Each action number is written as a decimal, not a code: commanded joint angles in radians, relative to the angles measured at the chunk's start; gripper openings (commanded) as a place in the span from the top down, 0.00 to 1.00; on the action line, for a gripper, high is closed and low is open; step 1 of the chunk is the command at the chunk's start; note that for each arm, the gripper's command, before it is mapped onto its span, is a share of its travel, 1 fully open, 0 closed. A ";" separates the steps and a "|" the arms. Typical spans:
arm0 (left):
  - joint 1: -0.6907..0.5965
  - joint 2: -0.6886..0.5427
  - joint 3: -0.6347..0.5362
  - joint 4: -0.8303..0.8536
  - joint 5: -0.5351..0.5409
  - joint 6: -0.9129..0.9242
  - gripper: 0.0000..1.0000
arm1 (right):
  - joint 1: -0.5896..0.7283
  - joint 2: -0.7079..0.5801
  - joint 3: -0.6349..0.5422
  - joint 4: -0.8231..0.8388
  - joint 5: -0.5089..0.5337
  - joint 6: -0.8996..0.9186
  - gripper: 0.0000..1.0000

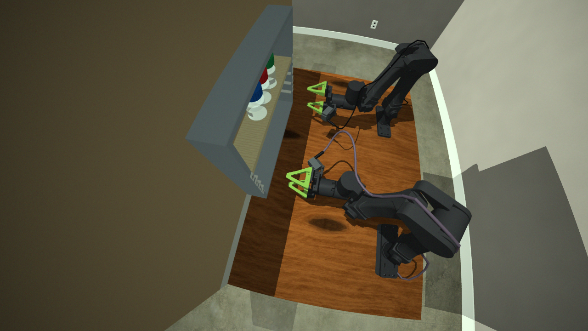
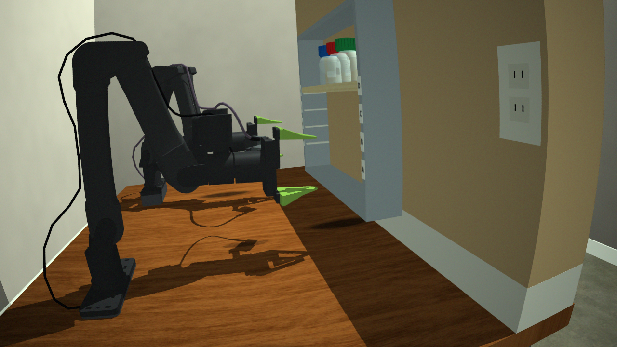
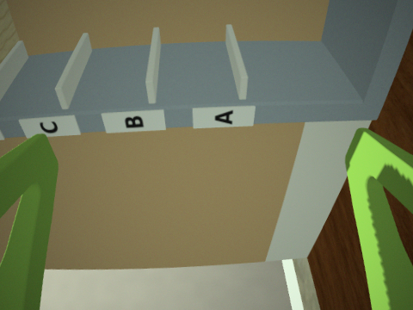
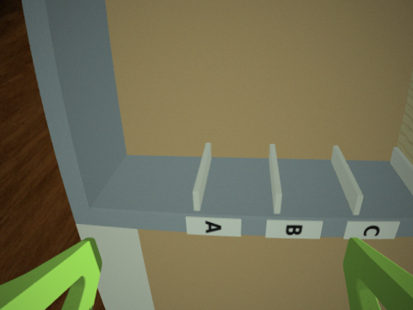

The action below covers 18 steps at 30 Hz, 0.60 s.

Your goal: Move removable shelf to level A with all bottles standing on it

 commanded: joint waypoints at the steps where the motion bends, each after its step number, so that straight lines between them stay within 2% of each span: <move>1: 0.008 0.007 0.026 0.017 0.006 0.007 0.00 | -0.007 0.009 0.026 0.031 -0.007 0.003 0.00; 7: 0.008 0.007 0.026 0.017 0.006 0.007 0.00 | -0.007 0.009 0.026 0.031 -0.007 0.003 0.00; 18: 0.008 -0.141 0.056 -0.154 0.006 0.011 0.00 | -0.007 -0.145 0.087 -0.176 -0.006 0.000 0.00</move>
